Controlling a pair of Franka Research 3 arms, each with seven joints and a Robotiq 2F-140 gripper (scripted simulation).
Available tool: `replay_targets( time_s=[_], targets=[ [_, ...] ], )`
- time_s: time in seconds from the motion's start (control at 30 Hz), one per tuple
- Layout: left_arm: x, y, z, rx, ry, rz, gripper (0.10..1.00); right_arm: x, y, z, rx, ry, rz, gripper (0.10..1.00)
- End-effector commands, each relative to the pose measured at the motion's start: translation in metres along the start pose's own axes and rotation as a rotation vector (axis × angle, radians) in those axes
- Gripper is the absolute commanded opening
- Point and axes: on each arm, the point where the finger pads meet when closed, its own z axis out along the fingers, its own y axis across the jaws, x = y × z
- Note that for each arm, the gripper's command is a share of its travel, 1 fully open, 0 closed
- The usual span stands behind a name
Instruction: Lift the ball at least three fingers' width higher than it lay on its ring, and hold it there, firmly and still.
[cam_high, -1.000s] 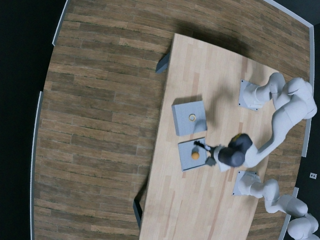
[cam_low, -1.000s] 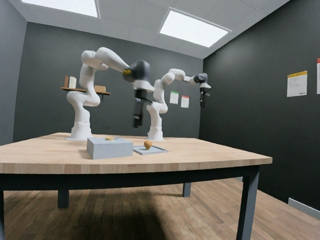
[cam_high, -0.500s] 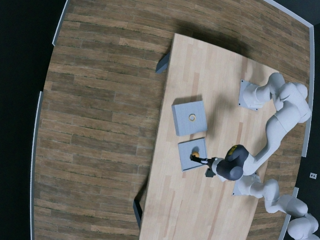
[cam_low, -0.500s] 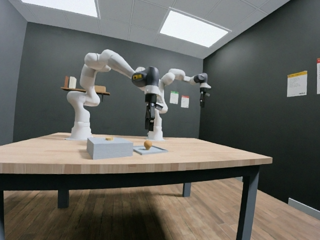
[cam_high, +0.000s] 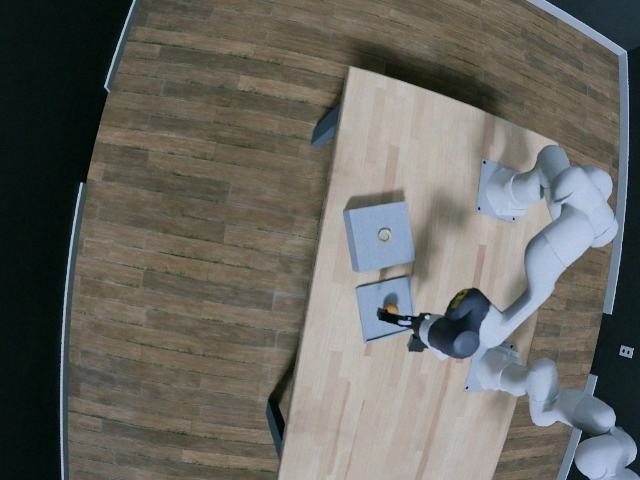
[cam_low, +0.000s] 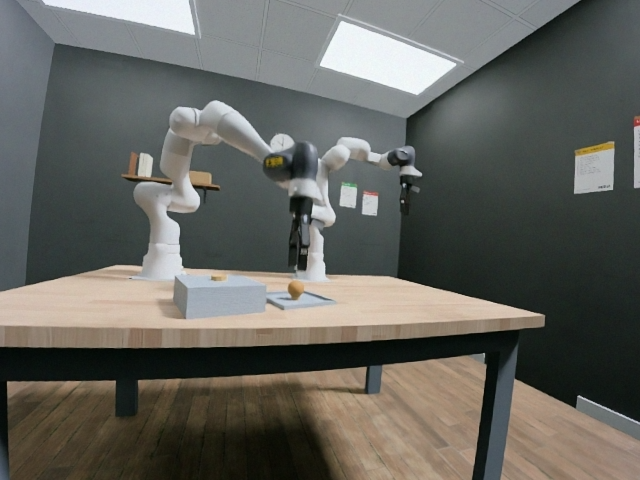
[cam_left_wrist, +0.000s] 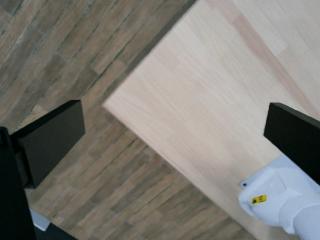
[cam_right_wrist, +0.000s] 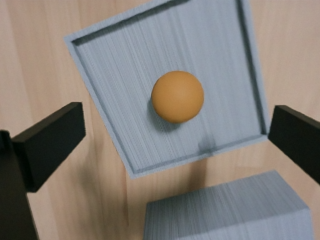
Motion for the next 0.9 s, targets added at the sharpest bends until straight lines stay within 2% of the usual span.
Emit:
replay_targets(
  time_s=[0.0,0.07,0.43,0.47,0.87],
  targets=[
    [0.0,0.0,-0.0001,0.0,0.0,0.0,1.0,0.0024,0.0021,0.0586,-0.003,0.004,-0.001,1.0],
    [0.0,0.0,-0.0001,0.0,0.0,0.0,1.0,0.0023,0.0018,0.0657,-0.002,0.005,-0.001,1.0],
    [0.0,0.0,-0.0001,0.0,0.0,0.0,1.0,0.0023,0.0018,0.0657,-0.002,0.005,-0.001,1.0],
    [0.0,0.0,-0.0001,0.0,0.0,0.0,1.0,0.0023,0.0018,0.0657,-0.002,0.005,-0.001,0.099],
    [0.0,0.0,-0.0001,0.0,0.0,0.0,1.0,0.0023,0.0018,0.0657,-0.002,0.005,-0.001,0.099]
  ],
)
